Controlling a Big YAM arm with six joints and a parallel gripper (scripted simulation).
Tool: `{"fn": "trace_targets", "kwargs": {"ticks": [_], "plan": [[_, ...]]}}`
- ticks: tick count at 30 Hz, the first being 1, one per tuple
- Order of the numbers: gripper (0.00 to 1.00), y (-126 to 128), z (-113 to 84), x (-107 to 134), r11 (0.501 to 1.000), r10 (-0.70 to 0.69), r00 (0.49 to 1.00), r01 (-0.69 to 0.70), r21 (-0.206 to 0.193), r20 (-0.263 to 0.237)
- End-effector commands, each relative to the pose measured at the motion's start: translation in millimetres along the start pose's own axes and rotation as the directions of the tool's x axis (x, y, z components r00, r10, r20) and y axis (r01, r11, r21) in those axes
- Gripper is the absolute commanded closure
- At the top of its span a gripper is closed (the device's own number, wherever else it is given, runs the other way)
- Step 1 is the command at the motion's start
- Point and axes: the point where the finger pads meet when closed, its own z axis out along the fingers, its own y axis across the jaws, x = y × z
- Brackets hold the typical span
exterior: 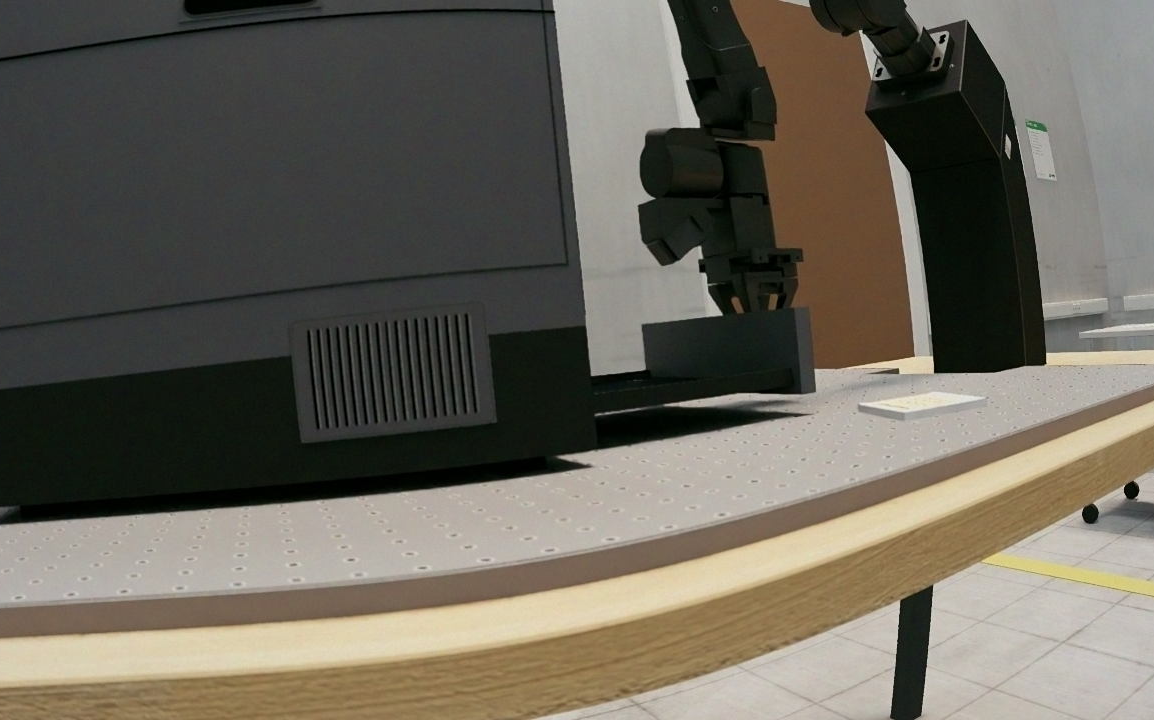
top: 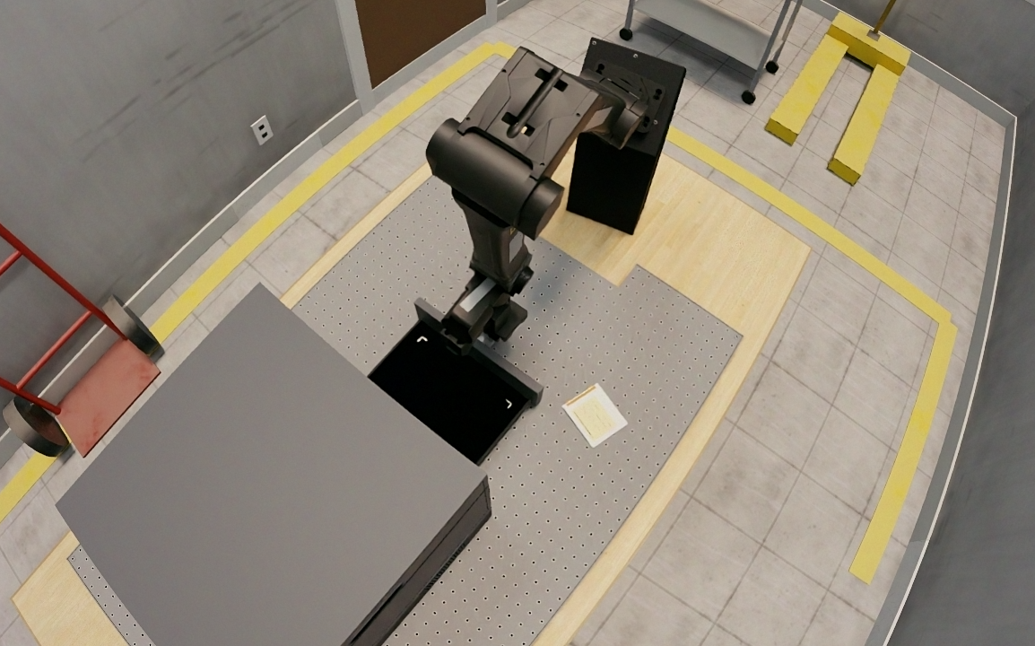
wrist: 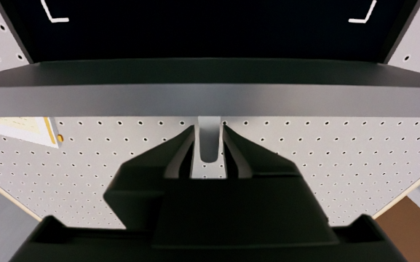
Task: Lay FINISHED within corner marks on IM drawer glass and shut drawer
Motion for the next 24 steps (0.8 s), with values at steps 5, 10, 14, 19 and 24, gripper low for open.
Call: {"fn": "trace_targets", "kwargs": {"ticks": [5, 10, 14, 19, 24], "plan": [[0.74, -4.8, -10.7, 6.7, 1.000, 0.000, 1.000, 0.000, 0.009, -0.014], [0.74, -5.2, -17.2, 5.9, 1.000, 0.000, 1.000, 0.000, 0.009, -0.013], [0.74, -5.1, -22.4, 5.4, 1.000, 0.000, 1.000, 0.000, 0.009, -0.013], [0.74, -5.1, -26.2, 4.9, 1.000, 0.000, 1.000, 0.000, 0.009, -0.012], [0.74, -5.0, -32.7, 4.2, 1.000, 0.000, 1.000, 0.000, 0.009, -0.011]]}}
